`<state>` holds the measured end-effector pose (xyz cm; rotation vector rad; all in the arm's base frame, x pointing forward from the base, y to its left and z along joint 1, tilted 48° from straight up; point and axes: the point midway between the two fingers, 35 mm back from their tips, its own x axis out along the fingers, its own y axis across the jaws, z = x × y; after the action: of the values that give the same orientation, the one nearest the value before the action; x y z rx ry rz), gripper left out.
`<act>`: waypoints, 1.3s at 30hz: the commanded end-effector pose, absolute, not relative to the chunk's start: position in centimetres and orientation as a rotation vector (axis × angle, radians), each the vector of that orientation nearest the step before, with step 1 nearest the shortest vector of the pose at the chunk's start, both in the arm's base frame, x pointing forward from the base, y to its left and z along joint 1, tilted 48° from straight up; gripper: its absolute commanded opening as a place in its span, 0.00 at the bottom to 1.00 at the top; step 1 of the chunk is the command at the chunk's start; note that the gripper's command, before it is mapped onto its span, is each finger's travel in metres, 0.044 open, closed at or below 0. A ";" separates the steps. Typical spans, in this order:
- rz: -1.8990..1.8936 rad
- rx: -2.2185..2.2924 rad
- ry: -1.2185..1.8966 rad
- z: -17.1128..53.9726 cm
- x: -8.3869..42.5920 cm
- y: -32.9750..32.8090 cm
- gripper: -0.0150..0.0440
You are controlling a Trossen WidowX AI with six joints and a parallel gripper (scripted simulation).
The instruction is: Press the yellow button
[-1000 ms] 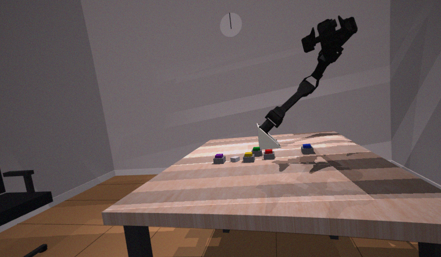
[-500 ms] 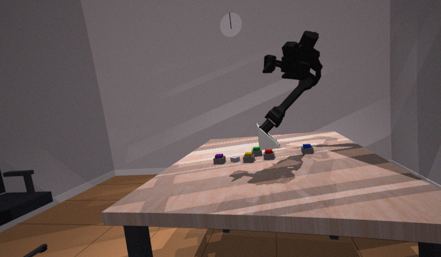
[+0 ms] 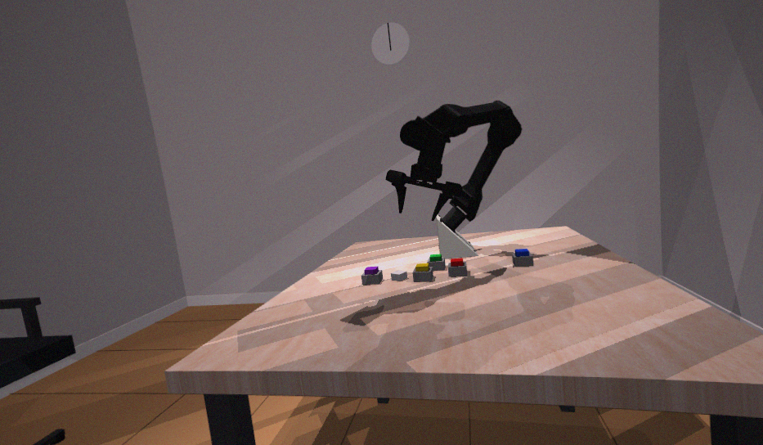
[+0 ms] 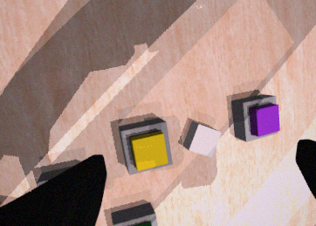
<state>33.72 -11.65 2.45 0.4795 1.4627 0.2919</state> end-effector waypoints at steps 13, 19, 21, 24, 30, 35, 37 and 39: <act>0.620 0.667 1.517 -3.2 29.8 -7.6 0.80; 0.622 0.669 1.516 -5.8 29.5 -4.7 0.53; 0.622 0.669 1.516 -5.8 29.5 -4.7 0.44; 0.622 0.669 1.516 -5.8 29.5 -4.7 0.31; 0.622 0.669 1.516 -5.8 29.5 -4.7 0.29; 0.622 0.669 1.516 -5.8 29.5 -4.7 0.29; 0.622 0.669 1.516 -5.9 29.5 -4.5 0.29; 0.622 0.669 1.516 -6.2 29.5 -4.3 0.29</act>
<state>29.68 -4.73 -5.82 0.6586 1.5119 0.6219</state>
